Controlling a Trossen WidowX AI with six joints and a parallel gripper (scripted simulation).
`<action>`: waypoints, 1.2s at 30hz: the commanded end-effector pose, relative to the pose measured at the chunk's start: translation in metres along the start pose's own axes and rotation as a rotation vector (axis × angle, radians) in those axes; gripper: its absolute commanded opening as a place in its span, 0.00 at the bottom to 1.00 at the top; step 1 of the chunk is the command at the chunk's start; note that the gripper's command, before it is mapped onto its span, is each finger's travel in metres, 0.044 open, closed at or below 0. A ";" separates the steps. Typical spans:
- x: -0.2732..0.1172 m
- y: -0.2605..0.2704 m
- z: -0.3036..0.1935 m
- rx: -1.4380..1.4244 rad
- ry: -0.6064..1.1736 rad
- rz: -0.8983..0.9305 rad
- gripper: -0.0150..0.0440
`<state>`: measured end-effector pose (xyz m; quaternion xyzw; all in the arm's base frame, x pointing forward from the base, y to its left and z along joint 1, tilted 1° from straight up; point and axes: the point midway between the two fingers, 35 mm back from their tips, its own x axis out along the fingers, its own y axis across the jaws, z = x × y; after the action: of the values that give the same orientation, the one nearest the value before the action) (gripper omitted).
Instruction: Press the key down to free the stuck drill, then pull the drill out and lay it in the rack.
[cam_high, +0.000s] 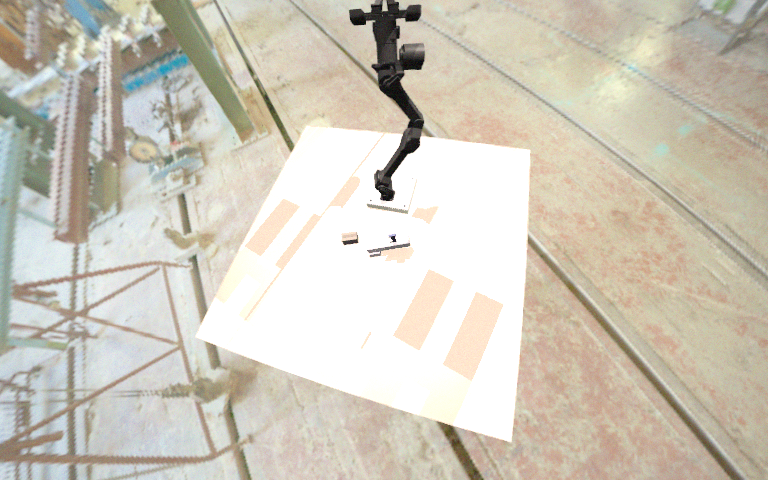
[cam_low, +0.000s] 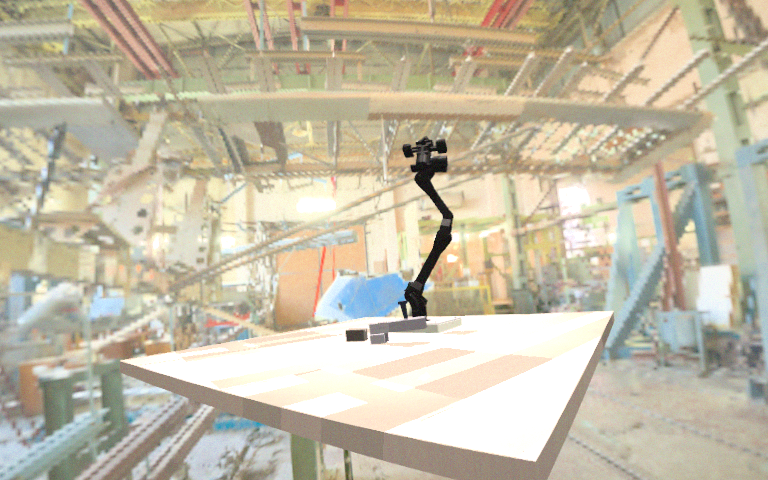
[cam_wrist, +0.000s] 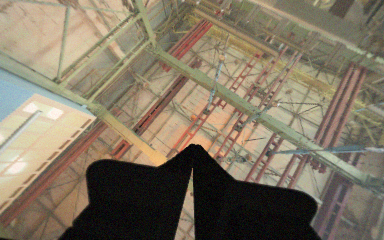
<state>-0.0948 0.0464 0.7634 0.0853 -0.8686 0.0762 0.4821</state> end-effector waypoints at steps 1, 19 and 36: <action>-0.007 -0.068 -0.004 -0.110 0.052 -0.196 0.25; -0.119 -0.249 -0.058 -0.253 0.413 -0.797 0.25; -0.281 -0.310 -0.128 -0.371 0.988 -1.100 0.25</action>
<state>0.1902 -0.2038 0.6362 0.3785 -0.4538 -0.2752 0.7583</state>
